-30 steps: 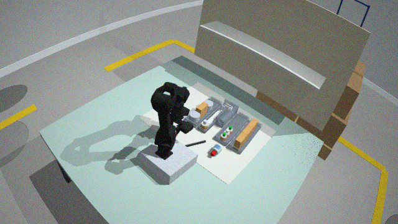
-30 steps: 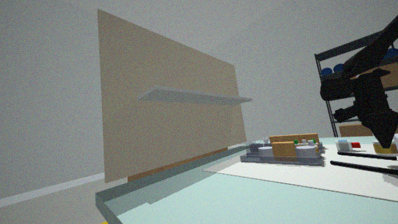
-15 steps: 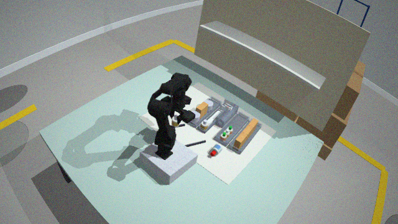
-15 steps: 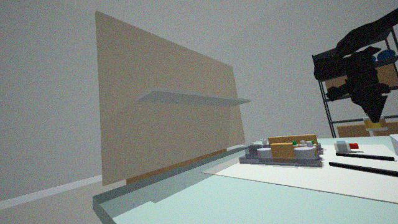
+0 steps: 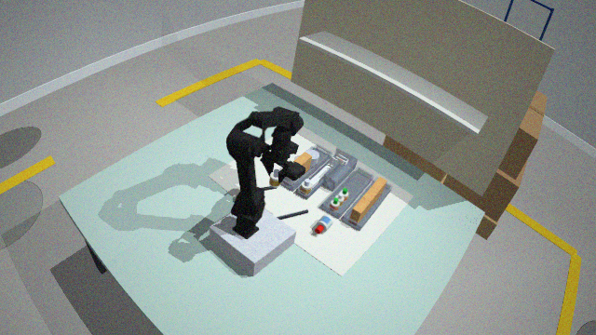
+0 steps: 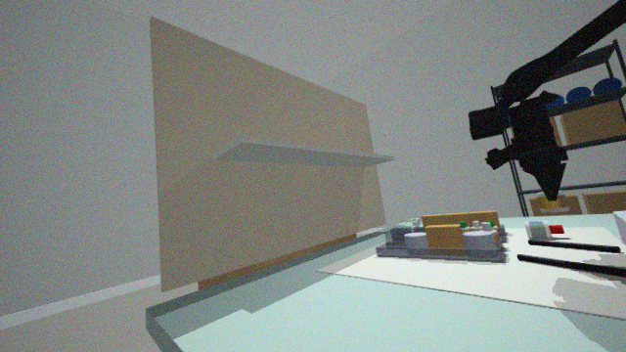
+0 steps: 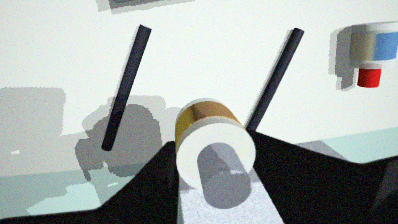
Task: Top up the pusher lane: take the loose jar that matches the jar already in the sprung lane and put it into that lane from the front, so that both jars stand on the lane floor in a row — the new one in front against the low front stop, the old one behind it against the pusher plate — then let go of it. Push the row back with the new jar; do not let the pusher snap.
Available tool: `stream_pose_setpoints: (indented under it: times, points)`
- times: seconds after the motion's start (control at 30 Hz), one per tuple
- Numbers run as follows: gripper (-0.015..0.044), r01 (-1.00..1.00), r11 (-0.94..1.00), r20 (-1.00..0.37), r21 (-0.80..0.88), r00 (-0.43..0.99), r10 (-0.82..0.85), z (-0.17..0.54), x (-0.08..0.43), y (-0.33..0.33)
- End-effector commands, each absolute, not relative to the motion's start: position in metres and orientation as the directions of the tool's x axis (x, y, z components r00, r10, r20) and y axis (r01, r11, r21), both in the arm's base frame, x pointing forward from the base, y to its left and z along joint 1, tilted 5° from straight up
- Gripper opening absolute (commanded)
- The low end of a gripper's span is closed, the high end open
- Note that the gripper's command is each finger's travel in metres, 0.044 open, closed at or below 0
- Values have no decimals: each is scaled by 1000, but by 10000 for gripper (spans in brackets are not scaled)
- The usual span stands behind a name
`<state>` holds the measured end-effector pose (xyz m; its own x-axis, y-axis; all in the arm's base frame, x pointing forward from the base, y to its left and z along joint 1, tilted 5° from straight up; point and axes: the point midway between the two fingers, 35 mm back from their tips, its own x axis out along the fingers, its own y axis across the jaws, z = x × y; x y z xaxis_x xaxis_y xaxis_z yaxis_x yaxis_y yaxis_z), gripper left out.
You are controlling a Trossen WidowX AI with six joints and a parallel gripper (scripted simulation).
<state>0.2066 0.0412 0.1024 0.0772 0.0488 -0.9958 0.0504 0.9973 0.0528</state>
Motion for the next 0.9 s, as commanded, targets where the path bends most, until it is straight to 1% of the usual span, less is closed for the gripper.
stream_pose_setpoints:
  times: [0.0,0.53,0.87]
  points:
    - [0,37,998,-995,56,83,52,99,223,34]
    - [0,-4,999,-995,49,88,49,68,285,-16]
    - [0,-5,999,-995,48,89,49,45,289,-18]
